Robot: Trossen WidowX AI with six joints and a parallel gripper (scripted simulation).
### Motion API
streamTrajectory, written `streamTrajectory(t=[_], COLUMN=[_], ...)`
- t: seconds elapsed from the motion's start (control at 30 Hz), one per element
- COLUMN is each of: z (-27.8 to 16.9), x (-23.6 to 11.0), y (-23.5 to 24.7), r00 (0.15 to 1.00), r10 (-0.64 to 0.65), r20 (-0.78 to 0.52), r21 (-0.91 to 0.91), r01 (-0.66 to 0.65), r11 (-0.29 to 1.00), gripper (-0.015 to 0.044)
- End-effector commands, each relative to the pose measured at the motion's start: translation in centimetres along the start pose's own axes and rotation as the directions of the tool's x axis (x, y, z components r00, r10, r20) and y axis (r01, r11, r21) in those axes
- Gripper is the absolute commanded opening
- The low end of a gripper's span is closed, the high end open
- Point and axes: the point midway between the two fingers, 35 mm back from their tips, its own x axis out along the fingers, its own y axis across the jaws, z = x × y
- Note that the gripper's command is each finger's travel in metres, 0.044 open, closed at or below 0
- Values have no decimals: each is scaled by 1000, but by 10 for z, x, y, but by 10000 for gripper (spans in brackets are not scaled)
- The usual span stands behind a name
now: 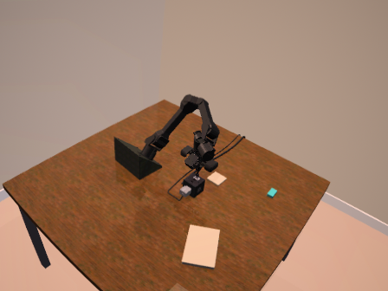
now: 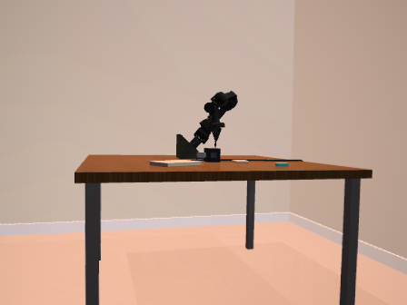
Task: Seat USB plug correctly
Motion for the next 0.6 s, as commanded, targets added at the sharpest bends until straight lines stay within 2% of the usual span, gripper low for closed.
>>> streamTrajectory(t=[0.0, 0.57], z=[0, 0], x=[1, 3], y=[0, 0], r00=[1000, 1000], r10=[0, 0], r20=[-4, -4], r21=[3, 3], r01=[0, 0], r11=[1000, 1000], gripper=[0, 0])
